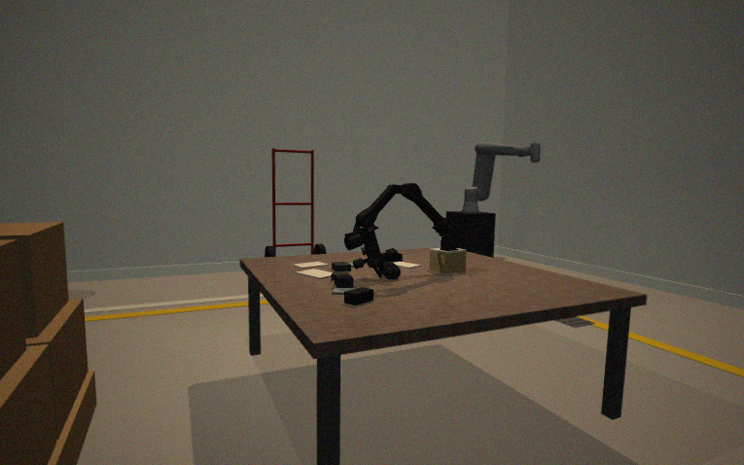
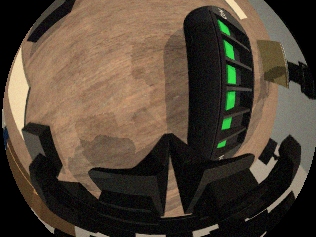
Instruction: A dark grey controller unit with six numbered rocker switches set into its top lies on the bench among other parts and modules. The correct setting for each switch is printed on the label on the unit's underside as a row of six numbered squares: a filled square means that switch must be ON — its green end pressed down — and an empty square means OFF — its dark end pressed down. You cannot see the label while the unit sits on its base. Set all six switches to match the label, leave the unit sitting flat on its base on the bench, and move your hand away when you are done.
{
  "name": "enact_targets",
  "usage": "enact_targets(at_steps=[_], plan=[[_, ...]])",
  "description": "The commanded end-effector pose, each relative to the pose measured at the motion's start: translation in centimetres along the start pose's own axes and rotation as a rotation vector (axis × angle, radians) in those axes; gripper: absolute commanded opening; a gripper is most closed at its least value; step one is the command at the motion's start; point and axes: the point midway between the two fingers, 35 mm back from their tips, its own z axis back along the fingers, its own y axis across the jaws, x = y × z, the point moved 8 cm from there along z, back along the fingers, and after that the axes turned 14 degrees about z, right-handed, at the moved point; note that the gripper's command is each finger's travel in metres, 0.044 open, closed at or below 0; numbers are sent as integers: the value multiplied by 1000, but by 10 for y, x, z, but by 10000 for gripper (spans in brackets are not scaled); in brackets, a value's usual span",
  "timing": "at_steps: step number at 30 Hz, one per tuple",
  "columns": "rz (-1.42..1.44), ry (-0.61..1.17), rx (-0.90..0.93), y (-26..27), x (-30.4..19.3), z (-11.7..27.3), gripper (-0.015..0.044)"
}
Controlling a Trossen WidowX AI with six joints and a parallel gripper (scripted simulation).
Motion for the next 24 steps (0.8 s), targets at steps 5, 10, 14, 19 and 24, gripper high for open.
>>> enact_targets(at_steps=[5, 10, 14, 19, 24], plan=[[-6, -4, -4, -4, 0, -2, 0], [-6, -4, -4, -6, -1, -3, 0], [-6, -4, -4, -7, -1, -3, 0], [-6, -4, -4, -9, -2, -4, 0], [-6, -4, -4, -11, -2, -4, 0]])
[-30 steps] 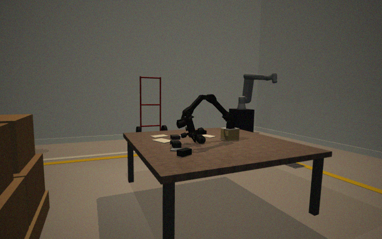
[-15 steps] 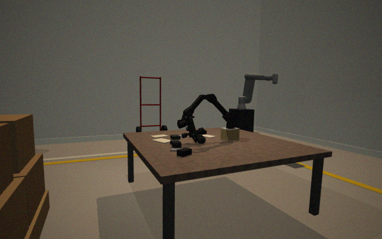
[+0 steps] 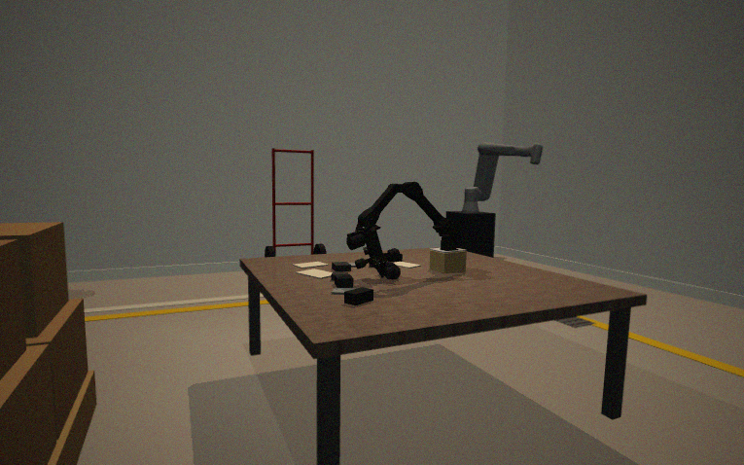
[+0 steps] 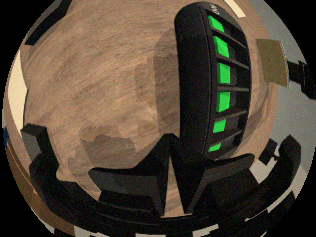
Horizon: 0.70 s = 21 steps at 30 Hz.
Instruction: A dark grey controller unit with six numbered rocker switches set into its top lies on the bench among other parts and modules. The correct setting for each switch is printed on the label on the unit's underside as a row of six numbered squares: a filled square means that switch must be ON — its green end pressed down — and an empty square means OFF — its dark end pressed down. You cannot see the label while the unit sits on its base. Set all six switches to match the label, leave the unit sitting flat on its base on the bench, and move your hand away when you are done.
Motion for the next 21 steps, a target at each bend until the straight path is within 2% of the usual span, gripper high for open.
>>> enact_targets(at_steps=[1, 21], plan=[[-6, -2, -5, -2, 0, -2, 0], [-6, -2, -6, -20, -7, -8, 0]])
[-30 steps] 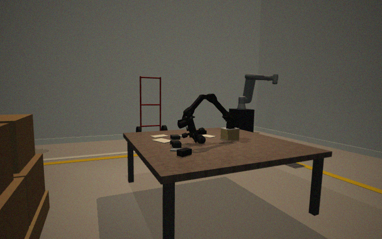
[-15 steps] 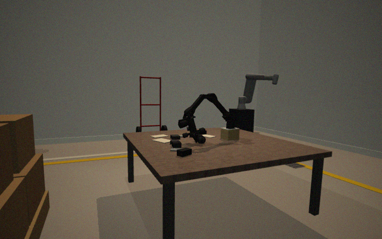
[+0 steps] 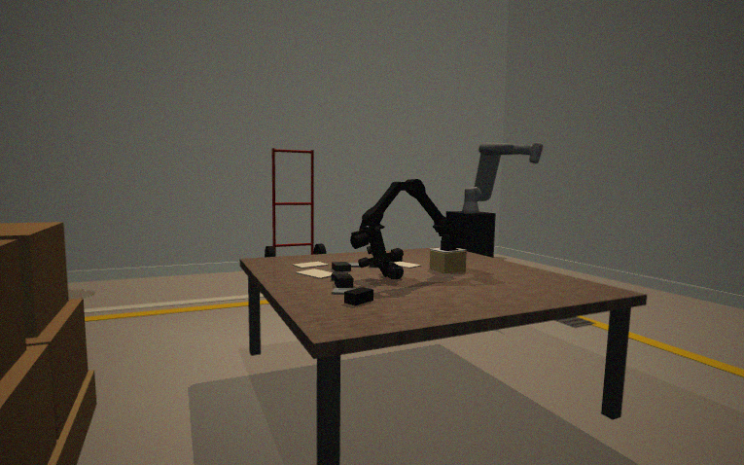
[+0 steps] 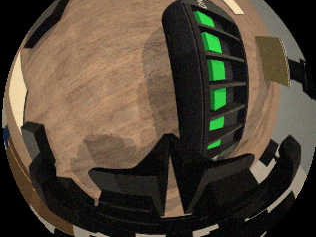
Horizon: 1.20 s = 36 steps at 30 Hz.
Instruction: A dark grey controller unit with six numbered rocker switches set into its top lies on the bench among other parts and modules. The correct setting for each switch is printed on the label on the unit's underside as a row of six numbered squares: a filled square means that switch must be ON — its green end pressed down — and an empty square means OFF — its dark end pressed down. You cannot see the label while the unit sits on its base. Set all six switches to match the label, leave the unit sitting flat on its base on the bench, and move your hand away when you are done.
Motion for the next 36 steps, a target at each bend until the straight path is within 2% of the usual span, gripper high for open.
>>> enact_targets(at_steps=[1, 36], plan=[[-6, 0, -22, -7, -1, -5, 0], [-6, 1, -24, -25, -5, -11, 0]])
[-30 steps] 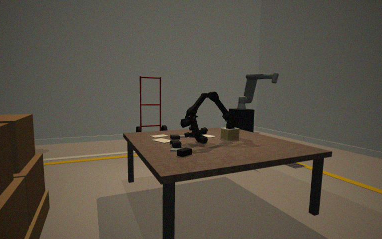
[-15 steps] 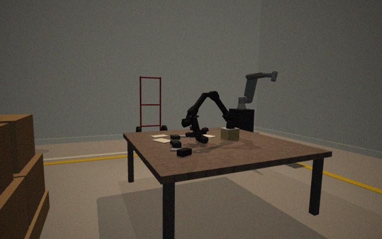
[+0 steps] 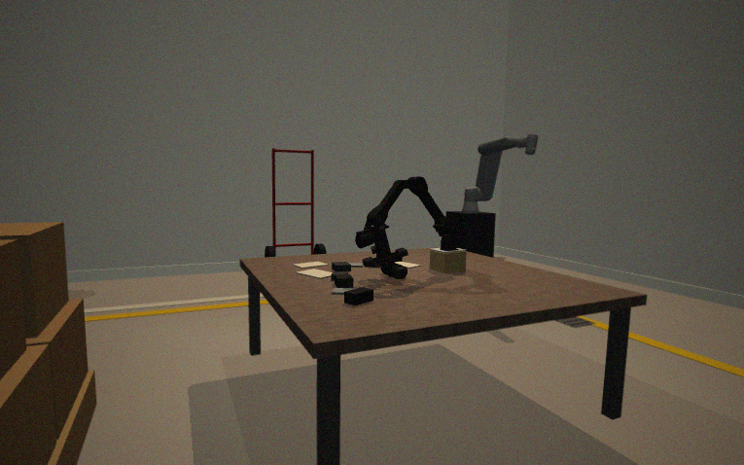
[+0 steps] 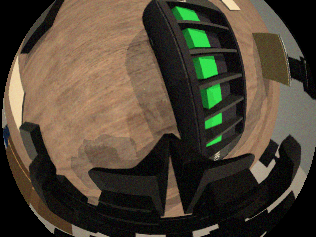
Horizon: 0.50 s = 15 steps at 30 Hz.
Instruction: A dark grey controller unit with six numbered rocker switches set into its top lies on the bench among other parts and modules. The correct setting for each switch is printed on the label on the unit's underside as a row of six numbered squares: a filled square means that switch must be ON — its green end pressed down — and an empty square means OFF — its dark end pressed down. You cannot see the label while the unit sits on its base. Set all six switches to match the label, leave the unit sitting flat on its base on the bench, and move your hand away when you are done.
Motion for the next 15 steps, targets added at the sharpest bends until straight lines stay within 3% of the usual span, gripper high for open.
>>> enact_targets(at_steps=[1, 15], plan=[[-7, -2, -27, -7, 0, -6, 0], [-7, -2, -28, -12, 0, -8, 0]])
